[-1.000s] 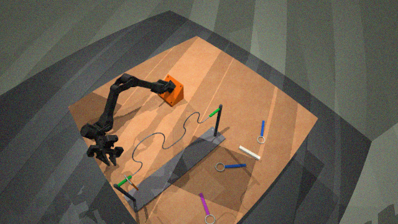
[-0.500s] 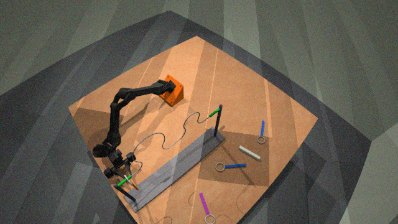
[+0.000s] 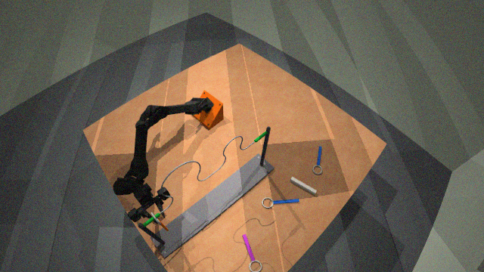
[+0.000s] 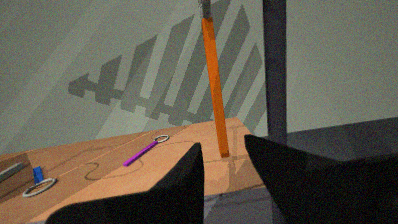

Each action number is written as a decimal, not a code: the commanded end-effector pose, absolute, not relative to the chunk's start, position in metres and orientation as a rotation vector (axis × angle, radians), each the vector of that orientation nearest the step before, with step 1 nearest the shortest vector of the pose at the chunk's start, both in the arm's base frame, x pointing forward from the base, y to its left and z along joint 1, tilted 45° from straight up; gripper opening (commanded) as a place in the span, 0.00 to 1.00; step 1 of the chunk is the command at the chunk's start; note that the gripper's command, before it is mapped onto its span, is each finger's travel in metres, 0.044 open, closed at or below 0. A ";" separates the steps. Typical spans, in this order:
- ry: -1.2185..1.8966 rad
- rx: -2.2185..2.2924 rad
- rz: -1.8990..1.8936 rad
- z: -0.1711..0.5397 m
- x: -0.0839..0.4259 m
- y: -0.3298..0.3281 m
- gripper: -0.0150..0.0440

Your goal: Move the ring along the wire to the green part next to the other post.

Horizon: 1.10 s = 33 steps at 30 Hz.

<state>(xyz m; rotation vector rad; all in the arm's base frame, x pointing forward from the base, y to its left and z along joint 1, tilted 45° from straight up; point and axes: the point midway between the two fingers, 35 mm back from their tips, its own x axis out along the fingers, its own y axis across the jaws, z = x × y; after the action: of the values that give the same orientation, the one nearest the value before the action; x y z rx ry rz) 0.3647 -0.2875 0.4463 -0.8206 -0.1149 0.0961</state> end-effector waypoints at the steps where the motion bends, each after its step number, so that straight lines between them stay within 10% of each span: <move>1: -0.103 -0.816 0.082 0.445 0.368 -0.292 0.53; 33: -0.107 -0.814 0.080 0.450 0.418 -0.289 0.53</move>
<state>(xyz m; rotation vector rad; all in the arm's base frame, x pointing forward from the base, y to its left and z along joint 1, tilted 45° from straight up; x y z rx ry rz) 0.4127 -0.2885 0.4499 -0.8092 -0.1085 0.0853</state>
